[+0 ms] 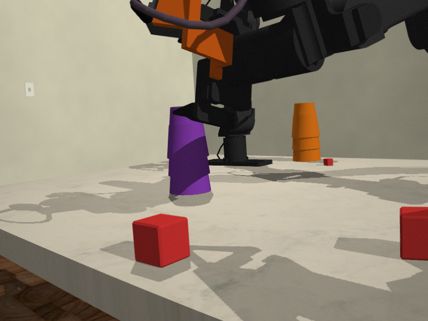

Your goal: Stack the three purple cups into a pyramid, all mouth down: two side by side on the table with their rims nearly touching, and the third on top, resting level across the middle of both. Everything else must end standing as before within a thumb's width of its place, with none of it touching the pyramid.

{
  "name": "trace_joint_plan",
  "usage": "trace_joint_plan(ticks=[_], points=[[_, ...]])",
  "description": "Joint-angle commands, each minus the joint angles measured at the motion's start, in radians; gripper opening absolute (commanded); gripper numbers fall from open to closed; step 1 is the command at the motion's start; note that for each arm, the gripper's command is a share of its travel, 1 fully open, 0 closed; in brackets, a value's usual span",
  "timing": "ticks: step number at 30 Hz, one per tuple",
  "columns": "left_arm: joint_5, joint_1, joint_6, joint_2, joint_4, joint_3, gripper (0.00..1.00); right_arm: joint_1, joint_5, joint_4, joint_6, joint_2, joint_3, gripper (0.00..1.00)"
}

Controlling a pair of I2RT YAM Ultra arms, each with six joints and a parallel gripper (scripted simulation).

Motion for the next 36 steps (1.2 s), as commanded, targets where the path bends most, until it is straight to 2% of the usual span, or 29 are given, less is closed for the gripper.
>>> trace_joint_plan(ticks=[1, 18, 22, 26, 36], points=[[0.004, 0.0, 0.004, -0.007, -0.009, 0.006, 1.0, 0.0, 0.005, 0.002, 0.003, -0.017, 0.016, 1.0], [0.001, 0.0, 0.0, -0.011, 0.003, 0.005, 1.0, 0.0, 0.001, 0.002, 0.0, -0.005, 0.005, 1.0], [-0.02, -0.002, 0.031, -0.029, 0.024, -0.016, 1.0, -0.018, -0.031, 0.04, 0.09, -0.018, -0.01, 1.0], [-0.041, -0.01, 0.073, -0.086, 0.035, -0.095, 1.0, -0.085, -0.074, 0.081, 0.235, -0.048, -0.046, 1.0], [-0.092, -0.019, 0.127, -0.205, 0.085, -0.263, 1.0, -0.216, -0.154, 0.164, 0.463, -0.104, -0.118, 1.0]])
